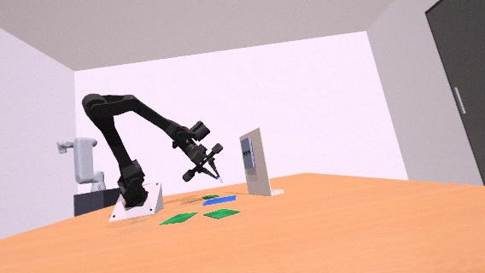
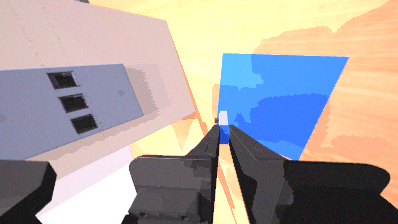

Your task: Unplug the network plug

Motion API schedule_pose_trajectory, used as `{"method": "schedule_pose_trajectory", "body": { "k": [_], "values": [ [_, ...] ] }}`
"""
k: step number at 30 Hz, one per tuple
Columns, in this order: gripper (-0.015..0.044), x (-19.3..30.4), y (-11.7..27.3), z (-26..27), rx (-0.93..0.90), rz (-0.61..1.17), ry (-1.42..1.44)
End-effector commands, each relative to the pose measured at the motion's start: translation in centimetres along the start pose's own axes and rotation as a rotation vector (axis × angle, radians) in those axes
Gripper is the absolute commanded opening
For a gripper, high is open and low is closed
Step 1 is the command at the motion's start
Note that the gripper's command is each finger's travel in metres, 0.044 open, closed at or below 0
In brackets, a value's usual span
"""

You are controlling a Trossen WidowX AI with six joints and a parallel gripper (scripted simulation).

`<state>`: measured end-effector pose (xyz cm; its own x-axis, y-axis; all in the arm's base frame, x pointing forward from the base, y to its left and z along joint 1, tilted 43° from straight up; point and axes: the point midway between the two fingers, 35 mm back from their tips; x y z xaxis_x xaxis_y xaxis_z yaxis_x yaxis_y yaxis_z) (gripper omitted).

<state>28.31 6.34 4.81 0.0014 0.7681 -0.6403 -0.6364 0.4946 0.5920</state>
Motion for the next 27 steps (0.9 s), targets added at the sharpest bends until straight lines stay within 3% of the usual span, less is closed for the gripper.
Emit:
{"method": "schedule_pose_trajectory", "body": {
  "k": [1, 27],
  "values": [
    [0.0, 0.0, -0.1, -0.2, 0.001, -0.018, 0.001],
    [0.0, 0.1, -3.0, -2.0, 0.005, -0.013, 0.0]
  ]
}}
Point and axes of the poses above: the point midway between the two fingers, 35 mm back from their tips, its own y axis back along the fingers, its own z axis across the jaws, x = y × z, and after that the axes turned 4 degrees about -y, right-handed
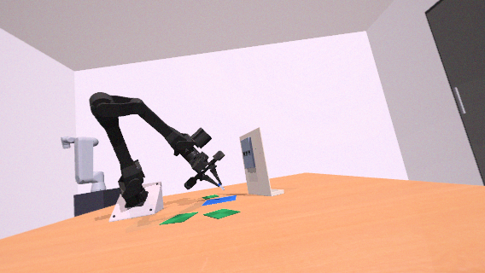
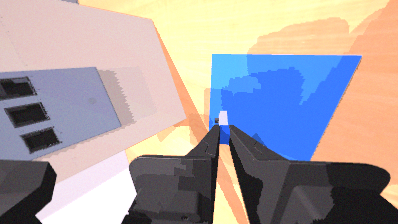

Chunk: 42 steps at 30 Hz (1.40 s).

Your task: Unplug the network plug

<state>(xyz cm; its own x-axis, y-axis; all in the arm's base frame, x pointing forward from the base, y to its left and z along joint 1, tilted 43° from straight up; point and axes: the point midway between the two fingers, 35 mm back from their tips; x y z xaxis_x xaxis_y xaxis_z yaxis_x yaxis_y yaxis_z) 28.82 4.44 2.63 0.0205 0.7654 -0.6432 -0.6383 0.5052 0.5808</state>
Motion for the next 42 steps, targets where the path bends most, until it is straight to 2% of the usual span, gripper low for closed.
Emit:
{"method": "schedule_pose_trajectory", "body": {
  "k": [1, 21, 42],
  "values": [
    [0.0, 0.1, -0.5, -0.6, 0.008, 0.003, 0.012],
    [0.0, -0.2, -2.4, -2.1, 0.005, 0.002, 0.014],
    [0.0, -0.5, -2.6, -2.1, 0.002, -0.001, 0.008]
  ]
}}
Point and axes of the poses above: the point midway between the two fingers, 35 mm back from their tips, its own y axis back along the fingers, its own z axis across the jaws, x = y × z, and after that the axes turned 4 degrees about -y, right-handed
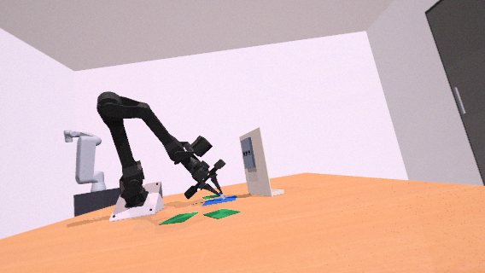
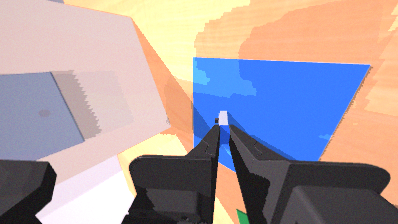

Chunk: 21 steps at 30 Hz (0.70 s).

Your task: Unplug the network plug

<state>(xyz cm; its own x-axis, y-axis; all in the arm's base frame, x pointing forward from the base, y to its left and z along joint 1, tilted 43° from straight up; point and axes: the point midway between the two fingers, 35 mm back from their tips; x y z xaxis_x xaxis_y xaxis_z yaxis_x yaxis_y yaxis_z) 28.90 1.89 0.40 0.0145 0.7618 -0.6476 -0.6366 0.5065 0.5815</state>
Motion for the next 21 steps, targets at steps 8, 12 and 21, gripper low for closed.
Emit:
{"method": "schedule_pose_trajectory", "body": {
  "k": [8, 12, 21],
  "values": [
    [0.0156, 0.0, 0.0, 0.0, 0.0, 0.0, 0.0],
    [0.0156, 0.0, 0.0, 0.0, 0.0, 0.0, 0.0],
    [0.0156, 0.2, 1.0, 0.0, 0.003, 0.002, 0.001]
  ]
}}
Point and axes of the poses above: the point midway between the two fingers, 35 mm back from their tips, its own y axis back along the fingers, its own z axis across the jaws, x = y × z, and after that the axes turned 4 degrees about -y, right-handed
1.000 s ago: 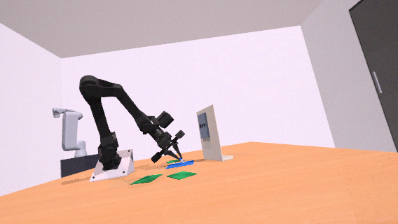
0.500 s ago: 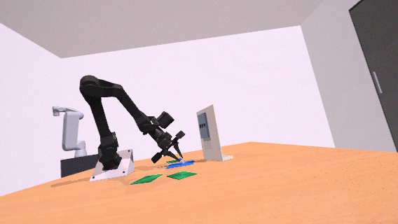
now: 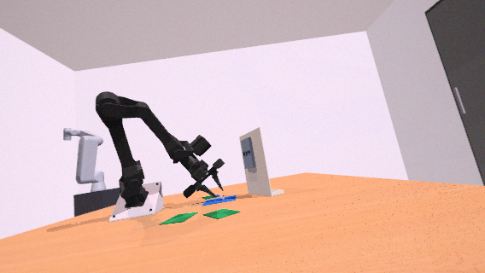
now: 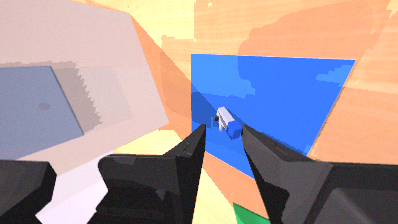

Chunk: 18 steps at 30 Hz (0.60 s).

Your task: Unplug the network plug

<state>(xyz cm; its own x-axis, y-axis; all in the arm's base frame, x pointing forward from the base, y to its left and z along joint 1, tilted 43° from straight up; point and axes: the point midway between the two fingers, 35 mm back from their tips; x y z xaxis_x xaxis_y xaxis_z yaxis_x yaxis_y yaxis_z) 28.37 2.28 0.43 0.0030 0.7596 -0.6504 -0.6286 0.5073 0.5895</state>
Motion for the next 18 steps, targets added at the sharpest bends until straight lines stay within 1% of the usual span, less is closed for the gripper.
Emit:
{"method": "schedule_pose_trajectory", "body": {
  "k": [1, 18],
  "values": [
    [0.0156, -0.1, 0.6, 0.3, -0.007, -0.002, -0.01],
    [0.0156, 0.1, 2.5, 0.3, -0.006, -0.001, -0.007]
  ]
}}
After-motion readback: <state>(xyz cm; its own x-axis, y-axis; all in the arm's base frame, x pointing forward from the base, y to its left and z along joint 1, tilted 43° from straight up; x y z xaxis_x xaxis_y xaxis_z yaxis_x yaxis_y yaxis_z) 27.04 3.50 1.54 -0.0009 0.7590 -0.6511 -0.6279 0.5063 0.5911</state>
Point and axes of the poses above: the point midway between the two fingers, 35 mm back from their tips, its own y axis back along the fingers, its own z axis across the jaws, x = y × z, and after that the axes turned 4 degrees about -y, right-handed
